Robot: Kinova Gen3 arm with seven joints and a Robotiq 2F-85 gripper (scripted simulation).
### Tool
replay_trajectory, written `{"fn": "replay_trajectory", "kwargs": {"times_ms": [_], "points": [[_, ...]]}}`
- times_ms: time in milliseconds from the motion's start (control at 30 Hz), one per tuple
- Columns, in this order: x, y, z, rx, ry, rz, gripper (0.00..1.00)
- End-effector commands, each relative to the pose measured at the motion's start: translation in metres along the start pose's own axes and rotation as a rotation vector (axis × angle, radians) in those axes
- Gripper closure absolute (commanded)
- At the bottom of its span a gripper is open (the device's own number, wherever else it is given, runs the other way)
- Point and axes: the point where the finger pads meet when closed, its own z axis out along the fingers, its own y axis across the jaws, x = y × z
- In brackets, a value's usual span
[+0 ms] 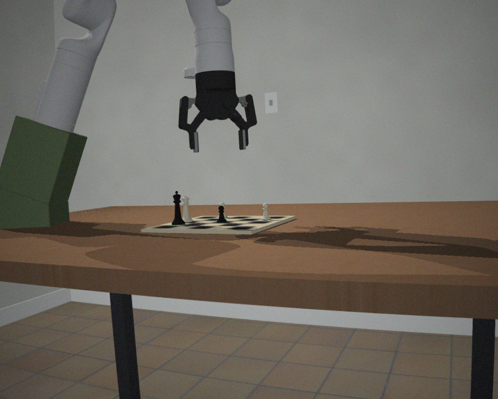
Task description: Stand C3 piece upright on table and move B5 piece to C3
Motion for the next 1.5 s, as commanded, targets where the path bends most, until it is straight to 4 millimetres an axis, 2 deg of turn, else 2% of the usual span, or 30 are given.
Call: {"fn": "replay_trajectory", "kwargs": {"times_ms": [0,333,400,633,867,1233,1467], "points": [[0.002,0.001,0.004,0.000,0.005,0.126,0.00],[-0.001,0.001,0.014,-0.002,0.002,0.817,0.00],[-0.001,0.001,0.014,-0.002,0.002,0.817,0.00],[-0.005,0.000,0.020,-0.004,-0.010,1.246,0.00],[-0.009,-0.003,0.025,-0.008,-0.026,1.579,0.00],[-0.013,-0.006,0.028,-0.014,-0.040,1.829,0.00],[-0.014,-0.007,0.029,-0.016,-0.045,1.896,0.00]]}}
